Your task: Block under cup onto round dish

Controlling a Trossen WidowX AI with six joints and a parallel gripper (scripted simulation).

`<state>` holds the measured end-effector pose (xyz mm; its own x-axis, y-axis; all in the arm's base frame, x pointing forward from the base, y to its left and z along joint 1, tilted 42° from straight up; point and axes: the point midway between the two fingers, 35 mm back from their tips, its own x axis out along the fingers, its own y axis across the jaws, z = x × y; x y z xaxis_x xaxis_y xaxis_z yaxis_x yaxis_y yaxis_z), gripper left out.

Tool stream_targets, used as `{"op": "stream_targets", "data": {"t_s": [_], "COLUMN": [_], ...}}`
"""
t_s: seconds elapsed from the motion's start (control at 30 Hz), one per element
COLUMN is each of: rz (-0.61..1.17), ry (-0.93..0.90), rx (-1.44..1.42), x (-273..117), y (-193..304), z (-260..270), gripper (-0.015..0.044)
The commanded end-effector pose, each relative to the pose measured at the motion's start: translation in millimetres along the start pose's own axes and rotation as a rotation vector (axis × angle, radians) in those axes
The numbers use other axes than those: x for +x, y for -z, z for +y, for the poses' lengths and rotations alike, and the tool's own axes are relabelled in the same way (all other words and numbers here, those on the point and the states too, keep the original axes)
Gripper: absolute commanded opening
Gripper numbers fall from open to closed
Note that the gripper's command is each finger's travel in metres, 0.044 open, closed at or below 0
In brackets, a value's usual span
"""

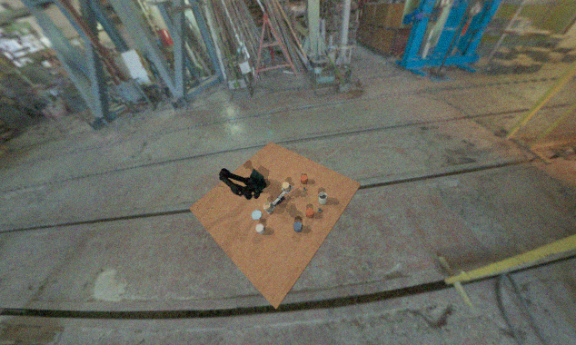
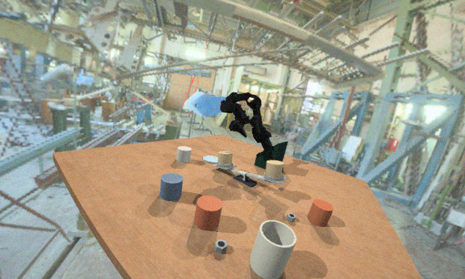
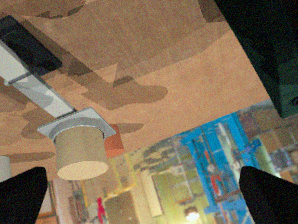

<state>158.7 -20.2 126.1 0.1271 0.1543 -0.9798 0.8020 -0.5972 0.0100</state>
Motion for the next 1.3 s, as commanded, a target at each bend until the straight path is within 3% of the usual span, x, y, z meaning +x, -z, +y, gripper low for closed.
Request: {"op": "stream_targets", "data": {"t_s": [0.0,1.27], "rz": [-0.075,-0.678], "ry": [0.021,0.064], "rx": [-0.112,-1.182], "x": [8,47], "y": [0,28], "z": [-1,-7], "gripper": [0.0440,0.0440]}}
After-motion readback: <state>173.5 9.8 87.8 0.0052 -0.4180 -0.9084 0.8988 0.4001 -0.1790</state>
